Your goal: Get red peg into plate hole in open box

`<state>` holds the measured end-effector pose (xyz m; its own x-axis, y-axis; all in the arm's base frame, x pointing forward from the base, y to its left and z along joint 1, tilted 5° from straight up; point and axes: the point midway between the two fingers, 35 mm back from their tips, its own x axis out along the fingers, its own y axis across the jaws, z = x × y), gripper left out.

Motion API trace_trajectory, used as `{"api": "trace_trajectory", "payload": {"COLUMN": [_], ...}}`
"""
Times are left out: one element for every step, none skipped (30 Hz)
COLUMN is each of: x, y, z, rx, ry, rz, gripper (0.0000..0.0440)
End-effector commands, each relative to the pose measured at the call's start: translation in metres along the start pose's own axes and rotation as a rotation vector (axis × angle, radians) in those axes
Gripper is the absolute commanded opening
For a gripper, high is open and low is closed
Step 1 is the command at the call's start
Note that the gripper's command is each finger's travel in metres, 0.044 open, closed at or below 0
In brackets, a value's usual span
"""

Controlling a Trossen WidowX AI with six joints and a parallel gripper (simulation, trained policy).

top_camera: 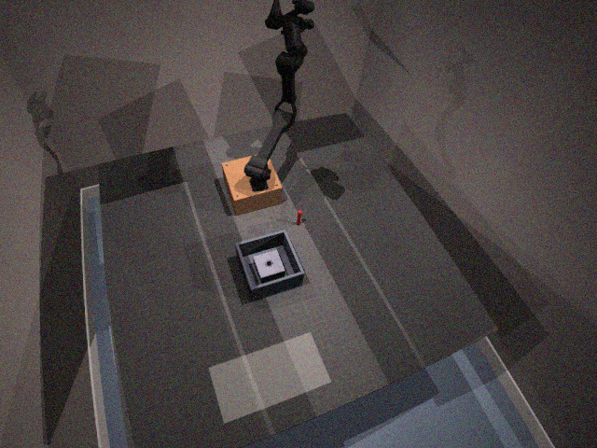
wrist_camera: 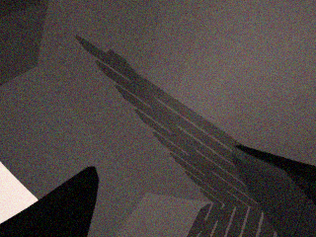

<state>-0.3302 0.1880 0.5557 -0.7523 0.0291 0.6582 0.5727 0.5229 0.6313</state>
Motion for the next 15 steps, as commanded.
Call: {"api": "trace_trajectory", "payload": {"x": [-0.001,-0.001,-0.002,-0.004,-0.005,-0.007,-0.01,-0.012,-0.016,-0.019,-0.023,-0.028,-0.032,-0.038,-0.043], "y": [0.001,0.003,0.005,0.007,0.009,0.012,0.014,0.017,0.02,0.023,0.026,0.029,0.032,0.035,0.038], "z": [-0.009,-0.021,-0.033,-0.045,-0.058,-0.07,-0.082,-0.094,-0.106,-0.118,-0.13,-0.141,-0.153,-0.164,-0.175], "rx": [-0.008,-0.016,-0.022,-0.025,-0.026,-0.026,-0.024,-0.022,-0.021,-0.02,-0.02,-0.021,-0.023,-0.024,-0.027], "ry": [0.024,0.056,0.089,0.121,0.154,0.186,0.219,0.252,0.284,0.317,0.35,0.383,0.416,0.449,0.481], "rz": [0.006,0.016,0.028,0.04,0.053,0.066,0.079,0.092,0.105,0.118,0.13,0.142,0.154,0.166,0.178], "gripper": [0.0426,0.044,0.044,0.044,0.044,0.044,0.044,0.044,0.044,0.044,0.044,0.044,0.044,0.044,0.044]}}
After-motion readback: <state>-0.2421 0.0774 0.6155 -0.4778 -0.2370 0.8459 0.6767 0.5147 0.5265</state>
